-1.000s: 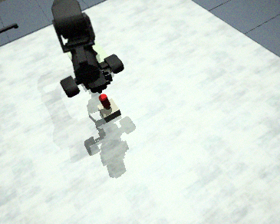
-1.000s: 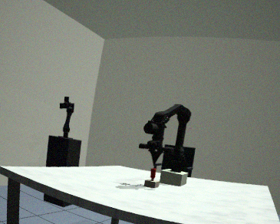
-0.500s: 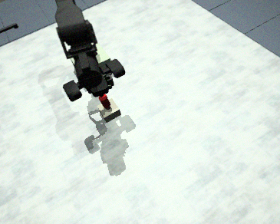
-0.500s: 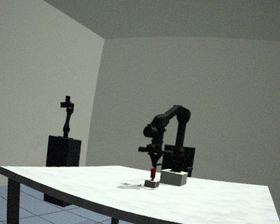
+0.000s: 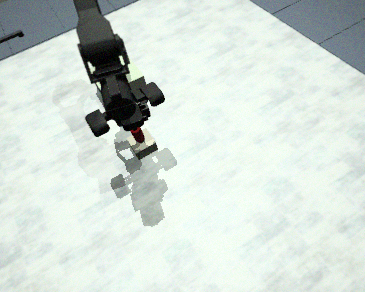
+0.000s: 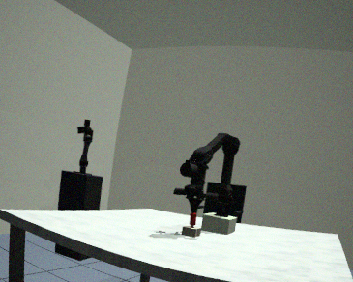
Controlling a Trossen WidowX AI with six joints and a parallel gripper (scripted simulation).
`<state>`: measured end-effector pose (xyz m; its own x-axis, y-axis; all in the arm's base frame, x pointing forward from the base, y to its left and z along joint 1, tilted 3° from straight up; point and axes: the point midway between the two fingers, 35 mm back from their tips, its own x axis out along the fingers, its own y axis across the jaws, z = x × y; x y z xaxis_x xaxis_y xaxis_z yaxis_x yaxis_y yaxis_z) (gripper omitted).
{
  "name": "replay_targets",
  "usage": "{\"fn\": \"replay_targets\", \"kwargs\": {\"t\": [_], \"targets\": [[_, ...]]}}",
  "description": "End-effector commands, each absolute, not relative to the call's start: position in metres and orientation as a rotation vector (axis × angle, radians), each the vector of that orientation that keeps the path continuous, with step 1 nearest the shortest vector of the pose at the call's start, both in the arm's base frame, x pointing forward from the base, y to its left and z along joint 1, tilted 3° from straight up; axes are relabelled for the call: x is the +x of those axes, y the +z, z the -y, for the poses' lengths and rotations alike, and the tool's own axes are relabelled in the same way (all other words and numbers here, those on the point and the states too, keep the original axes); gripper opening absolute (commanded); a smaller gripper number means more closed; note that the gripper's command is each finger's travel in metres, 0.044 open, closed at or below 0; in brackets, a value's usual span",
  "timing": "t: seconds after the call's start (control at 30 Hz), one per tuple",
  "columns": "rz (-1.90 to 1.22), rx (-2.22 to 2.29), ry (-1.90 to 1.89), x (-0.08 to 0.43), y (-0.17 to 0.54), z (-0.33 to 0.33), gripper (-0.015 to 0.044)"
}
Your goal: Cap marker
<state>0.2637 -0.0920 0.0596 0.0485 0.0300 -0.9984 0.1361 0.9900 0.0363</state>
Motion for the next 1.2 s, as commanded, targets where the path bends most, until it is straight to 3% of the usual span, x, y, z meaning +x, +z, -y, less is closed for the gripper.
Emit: {"fn": "replay_targets", "kwargs": {"t": [0.0, 0.17, 0.4, 0.57, 1.1, 1.17], "targets": [[-1.521, 0.133, -0.081, 0.264, 0.060, 0.092, 0.0000], [-1.521, 0.133, -0.081, 0.264, 0.063, 0.092, 0.0000], [-1.521, 0.133, -0.082, 0.261, 0.147, 0.095, 0.0000], [-1.521, 0.133, -0.082, 0.260, 0.150, 0.095, 0.0000], [-1.521, 0.133, -0.082, 0.260, 0.150, 0.095, 0.0420], [-1.521, 0.133, -0.082, 0.260, 0.150, 0.095, 0.0440]]}}
